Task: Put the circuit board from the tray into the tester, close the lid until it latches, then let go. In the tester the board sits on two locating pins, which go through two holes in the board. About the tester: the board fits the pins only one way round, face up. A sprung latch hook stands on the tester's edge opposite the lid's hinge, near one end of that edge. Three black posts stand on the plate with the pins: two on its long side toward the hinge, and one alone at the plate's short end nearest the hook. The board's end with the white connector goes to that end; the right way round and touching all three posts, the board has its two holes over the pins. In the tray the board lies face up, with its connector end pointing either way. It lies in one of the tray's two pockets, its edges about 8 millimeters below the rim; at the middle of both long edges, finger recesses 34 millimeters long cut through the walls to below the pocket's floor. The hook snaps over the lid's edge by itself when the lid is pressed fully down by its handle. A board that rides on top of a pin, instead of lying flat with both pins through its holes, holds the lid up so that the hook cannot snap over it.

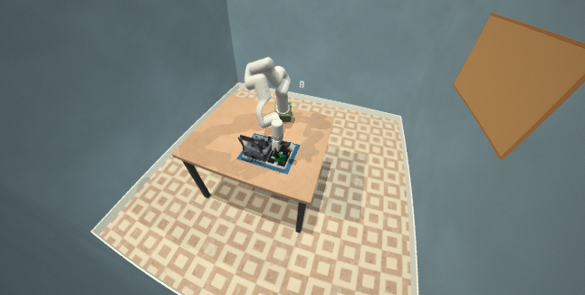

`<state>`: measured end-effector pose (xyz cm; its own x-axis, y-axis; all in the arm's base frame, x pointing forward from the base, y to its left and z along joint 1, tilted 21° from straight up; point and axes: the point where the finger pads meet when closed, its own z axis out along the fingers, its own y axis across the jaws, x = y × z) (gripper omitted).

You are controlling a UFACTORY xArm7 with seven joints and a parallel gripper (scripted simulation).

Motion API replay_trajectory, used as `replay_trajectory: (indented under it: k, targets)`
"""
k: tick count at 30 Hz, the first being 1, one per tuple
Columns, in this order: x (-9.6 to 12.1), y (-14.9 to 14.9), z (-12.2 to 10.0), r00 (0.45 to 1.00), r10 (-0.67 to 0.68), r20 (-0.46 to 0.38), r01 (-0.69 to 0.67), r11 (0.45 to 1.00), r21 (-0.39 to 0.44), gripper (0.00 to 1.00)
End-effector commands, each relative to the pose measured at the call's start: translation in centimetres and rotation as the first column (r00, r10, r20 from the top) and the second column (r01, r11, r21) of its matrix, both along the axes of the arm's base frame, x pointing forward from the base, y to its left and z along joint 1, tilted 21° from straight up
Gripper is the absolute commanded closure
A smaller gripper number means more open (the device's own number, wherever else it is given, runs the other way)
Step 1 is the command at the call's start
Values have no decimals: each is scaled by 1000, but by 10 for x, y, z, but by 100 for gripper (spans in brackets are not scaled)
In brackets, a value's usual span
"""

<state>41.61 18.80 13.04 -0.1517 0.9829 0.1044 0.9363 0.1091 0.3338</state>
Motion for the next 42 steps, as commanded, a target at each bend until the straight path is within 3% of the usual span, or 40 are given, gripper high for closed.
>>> replay_trajectory:
  k: [1, 24, 42]
  targets:
    - [2, 1, -3, 1000, 0, 2, 0, 1000, 1, 0]
    - [12, 7, -32, 1000, 0, 2, 0, 1000, 1, 0]
    - [13, 7, -34, 1000, 0, 2, 0, 1000, 1, 0]
